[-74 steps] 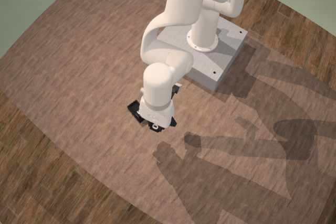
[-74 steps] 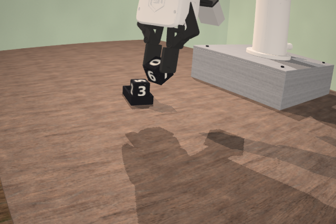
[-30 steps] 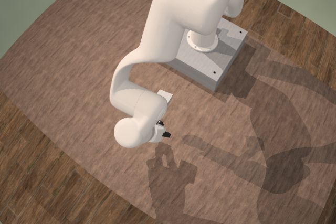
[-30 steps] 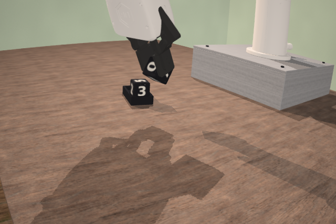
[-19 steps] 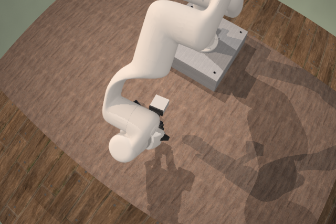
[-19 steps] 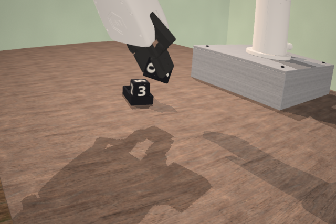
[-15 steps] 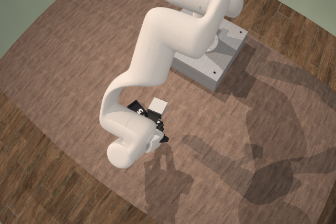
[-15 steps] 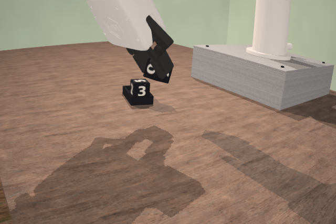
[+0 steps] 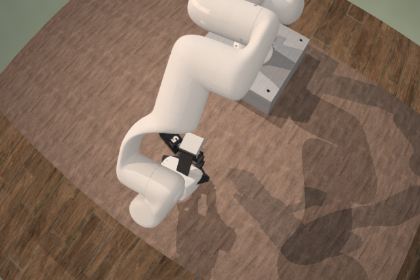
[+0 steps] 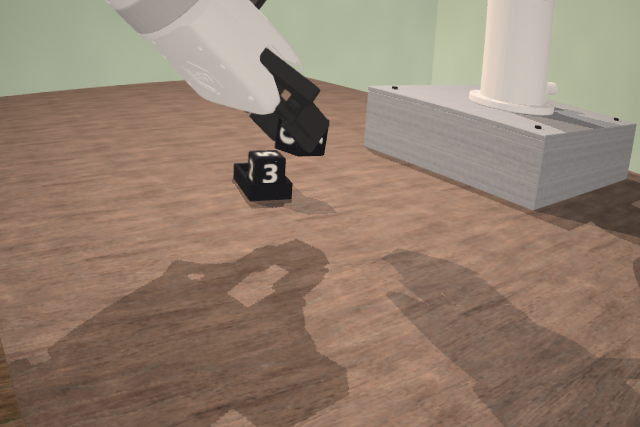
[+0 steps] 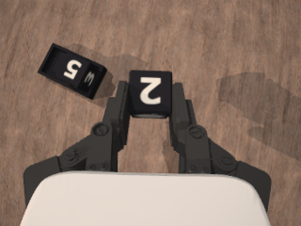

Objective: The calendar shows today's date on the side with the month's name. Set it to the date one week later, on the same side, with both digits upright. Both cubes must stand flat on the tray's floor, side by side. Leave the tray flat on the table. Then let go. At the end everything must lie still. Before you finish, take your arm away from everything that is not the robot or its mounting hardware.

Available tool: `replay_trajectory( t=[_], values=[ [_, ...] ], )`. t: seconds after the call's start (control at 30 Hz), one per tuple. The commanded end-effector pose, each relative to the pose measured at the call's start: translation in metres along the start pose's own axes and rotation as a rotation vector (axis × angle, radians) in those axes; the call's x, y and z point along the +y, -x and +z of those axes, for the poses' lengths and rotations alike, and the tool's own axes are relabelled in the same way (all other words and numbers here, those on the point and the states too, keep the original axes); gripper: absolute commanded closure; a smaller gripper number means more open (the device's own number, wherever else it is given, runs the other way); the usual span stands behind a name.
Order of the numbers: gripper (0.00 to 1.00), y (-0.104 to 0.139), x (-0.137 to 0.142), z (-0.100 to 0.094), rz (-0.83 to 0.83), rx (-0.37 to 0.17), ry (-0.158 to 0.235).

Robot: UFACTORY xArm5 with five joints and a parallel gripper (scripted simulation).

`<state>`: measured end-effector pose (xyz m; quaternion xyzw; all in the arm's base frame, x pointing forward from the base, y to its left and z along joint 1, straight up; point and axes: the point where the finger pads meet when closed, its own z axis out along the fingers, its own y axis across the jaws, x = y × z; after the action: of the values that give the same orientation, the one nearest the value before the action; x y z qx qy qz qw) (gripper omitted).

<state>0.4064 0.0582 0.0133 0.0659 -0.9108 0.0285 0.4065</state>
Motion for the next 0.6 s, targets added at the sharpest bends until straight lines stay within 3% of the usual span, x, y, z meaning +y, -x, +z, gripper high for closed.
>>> replay_trajectory(
  t=[0.0,0.57],
  values=[
    [0.71,0.0021,0.0001,-0.0012,0.0,0.104,0.0],
    [0.71,0.0022,0.0001,-0.001,0.0,0.114,0.0]
  ],
)
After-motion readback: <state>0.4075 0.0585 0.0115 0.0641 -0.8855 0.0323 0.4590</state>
